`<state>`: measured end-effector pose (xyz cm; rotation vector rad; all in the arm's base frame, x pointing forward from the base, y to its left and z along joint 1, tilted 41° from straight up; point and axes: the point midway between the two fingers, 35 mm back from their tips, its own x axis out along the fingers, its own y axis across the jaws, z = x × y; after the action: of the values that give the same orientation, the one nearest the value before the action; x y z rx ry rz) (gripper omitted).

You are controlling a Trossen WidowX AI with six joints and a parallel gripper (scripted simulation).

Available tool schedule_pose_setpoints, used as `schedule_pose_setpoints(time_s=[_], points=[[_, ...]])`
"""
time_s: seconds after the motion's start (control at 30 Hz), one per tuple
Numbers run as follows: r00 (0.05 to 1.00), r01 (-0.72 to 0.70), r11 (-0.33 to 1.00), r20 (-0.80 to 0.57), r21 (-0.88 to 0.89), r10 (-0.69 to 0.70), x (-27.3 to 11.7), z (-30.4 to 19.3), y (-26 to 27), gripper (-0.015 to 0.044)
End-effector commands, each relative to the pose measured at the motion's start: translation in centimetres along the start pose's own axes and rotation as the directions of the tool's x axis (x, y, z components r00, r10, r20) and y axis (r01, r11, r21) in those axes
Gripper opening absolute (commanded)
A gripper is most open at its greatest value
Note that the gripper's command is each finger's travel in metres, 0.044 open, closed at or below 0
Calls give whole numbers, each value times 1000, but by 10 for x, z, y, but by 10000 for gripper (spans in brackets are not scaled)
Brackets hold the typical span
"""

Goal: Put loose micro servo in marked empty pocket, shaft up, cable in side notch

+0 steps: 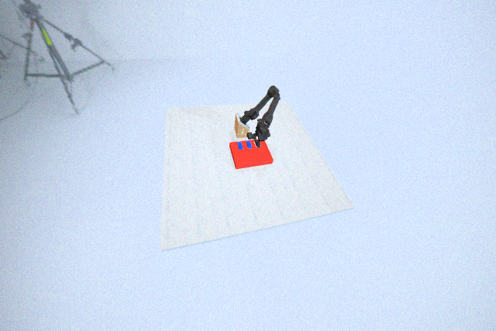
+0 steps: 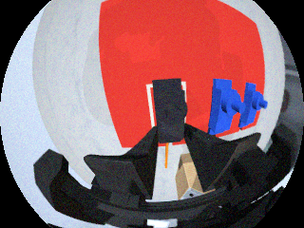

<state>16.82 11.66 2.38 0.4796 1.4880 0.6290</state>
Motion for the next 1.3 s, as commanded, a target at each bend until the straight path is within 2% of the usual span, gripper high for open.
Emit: schedule_pose_setpoints(time_s=[0.0, 0.03, 0.27, 0.53, 0.73, 0.83, 1.07, 1.27], points=[[1000, -1, 1000, 3, 6, 1, 4, 1, 0, 0], [1000, -1, 1000, 3, 6, 1, 4, 1, 0, 0], [1000, -1, 1000, 3, 6, 1, 2, 0, 0, 184], [1000, 1, 1000, 3, 6, -1, -31, -3, -2, 187], [1000, 1, 1000, 3, 6, -1, -33, -1, -3, 187], [1000, 2, 1000, 3, 11, -2, -35, 8, -2, 266], [1000, 6, 1000, 7, 5, -6, -69, 65, 2, 440], [1000, 4, 1000, 7, 2, -4, -98, 109, -1, 440]])
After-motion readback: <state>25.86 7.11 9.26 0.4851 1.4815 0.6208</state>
